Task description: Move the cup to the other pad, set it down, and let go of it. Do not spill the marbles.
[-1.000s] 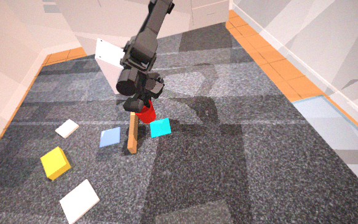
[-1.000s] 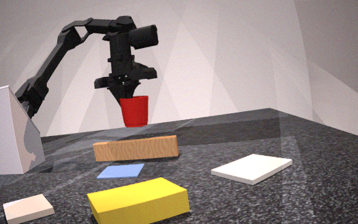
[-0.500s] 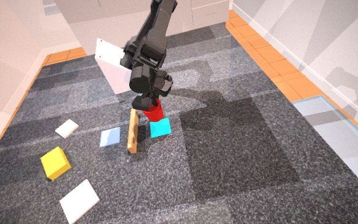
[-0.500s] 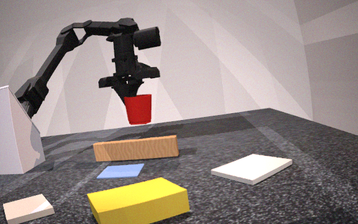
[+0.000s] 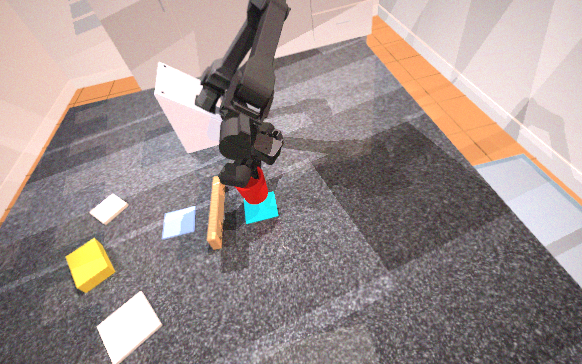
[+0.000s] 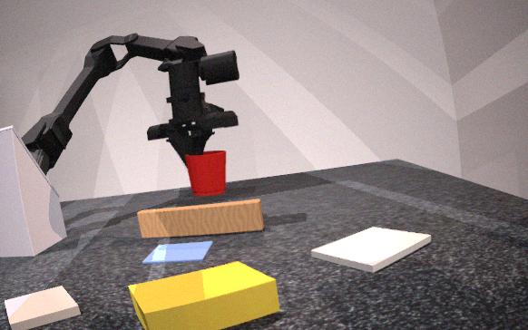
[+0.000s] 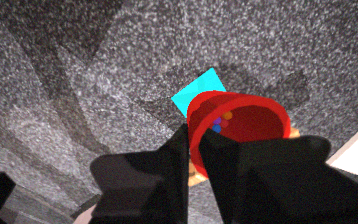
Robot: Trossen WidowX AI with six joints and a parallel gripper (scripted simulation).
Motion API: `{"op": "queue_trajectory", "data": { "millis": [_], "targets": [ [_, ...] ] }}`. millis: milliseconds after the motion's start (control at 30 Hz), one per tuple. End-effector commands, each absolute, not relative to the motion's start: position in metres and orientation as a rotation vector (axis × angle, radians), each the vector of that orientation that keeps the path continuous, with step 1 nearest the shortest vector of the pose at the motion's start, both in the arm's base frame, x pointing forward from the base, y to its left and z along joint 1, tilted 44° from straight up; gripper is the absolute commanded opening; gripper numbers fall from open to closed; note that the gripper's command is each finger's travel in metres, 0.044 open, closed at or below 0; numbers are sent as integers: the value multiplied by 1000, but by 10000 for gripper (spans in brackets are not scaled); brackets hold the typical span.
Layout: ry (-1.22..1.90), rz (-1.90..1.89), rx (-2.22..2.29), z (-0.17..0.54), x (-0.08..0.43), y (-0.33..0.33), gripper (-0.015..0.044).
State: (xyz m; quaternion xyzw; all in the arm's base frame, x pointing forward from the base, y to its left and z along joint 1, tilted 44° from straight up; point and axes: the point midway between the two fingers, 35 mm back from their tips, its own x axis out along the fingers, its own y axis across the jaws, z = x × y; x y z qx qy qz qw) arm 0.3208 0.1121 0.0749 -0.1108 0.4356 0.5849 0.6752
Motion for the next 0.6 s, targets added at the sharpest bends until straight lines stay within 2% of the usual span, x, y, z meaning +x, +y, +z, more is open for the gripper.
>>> {"op": "queue_trajectory", "data": {
  "millis": [0, 567],
  "targets": [
    [983, 1312, -239, 70, 320, 117, 0],
    [982, 1313, -238, 51, 318, 136, 0]
  ]
}}
